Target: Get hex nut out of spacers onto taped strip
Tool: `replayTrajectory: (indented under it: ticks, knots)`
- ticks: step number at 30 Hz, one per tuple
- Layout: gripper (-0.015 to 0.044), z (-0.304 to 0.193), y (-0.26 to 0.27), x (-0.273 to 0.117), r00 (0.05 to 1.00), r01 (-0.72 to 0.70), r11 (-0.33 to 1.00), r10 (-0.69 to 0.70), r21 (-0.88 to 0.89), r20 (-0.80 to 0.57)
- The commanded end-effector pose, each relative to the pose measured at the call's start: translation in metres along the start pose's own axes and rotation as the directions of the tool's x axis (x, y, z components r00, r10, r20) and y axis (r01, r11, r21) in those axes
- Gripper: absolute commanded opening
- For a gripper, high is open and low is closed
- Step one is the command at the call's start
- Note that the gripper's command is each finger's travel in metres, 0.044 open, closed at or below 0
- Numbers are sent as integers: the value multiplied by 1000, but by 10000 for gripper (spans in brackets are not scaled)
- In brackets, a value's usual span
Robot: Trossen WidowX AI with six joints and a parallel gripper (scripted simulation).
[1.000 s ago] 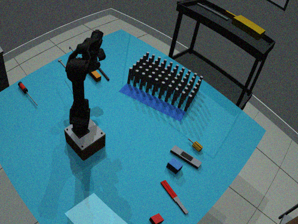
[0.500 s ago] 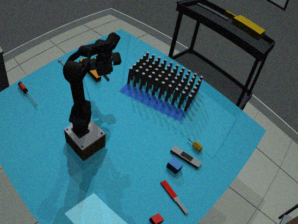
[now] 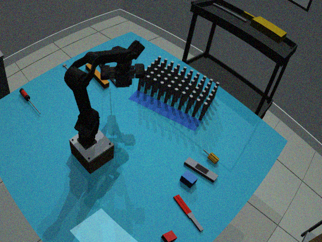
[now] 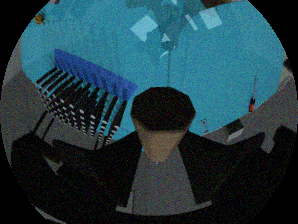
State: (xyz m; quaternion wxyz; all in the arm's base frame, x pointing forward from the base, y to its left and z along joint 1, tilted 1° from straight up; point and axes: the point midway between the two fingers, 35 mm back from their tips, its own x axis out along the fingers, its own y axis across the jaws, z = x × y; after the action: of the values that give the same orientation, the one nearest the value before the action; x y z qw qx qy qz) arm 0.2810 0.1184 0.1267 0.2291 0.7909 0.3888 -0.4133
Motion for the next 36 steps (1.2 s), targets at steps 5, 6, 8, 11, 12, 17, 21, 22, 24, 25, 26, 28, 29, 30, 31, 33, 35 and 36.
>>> replayTrajectory:
  ticks: [5,6,8,11,12,17,21,22,24,25,26,28,29,30,31,33,35,36]
  knots:
    - [0,22,27,-14,998,-63,993,62,99,8]
    - [0,25,30,-16,997,-71,991,70,112,9]
    - [0,31,37,-20,996,-87,987,86,137,12]
    - [0,41,44,-26,994,-107,977,105,183,19]
    - [0,44,47,-28,994,-113,974,111,198,22]
    - [0,61,59,-38,989,-151,953,147,264,32]
    - [0,74,69,-47,983,-182,933,178,311,41]
    - [0,77,72,-49,981,-191,927,186,323,44]
    - [0,84,76,-54,978,-207,916,202,345,49]
    - [0,87,78,-56,976,-215,910,210,356,52]
    - [0,91,80,-59,974,-223,903,218,367,55]
    - [0,98,84,-63,970,-238,890,233,388,60]
    - [0,101,86,-66,968,-246,883,241,399,64]
    - [0,105,88,-68,966,-254,876,249,410,67]
    - [0,108,90,-71,964,-262,869,256,420,70]
    - [0,115,93,-76,959,-277,854,271,441,77]
    - [0,122,96,-80,955,-292,838,286,461,84]
    - [0,126,97,-83,952,-299,830,293,471,88]
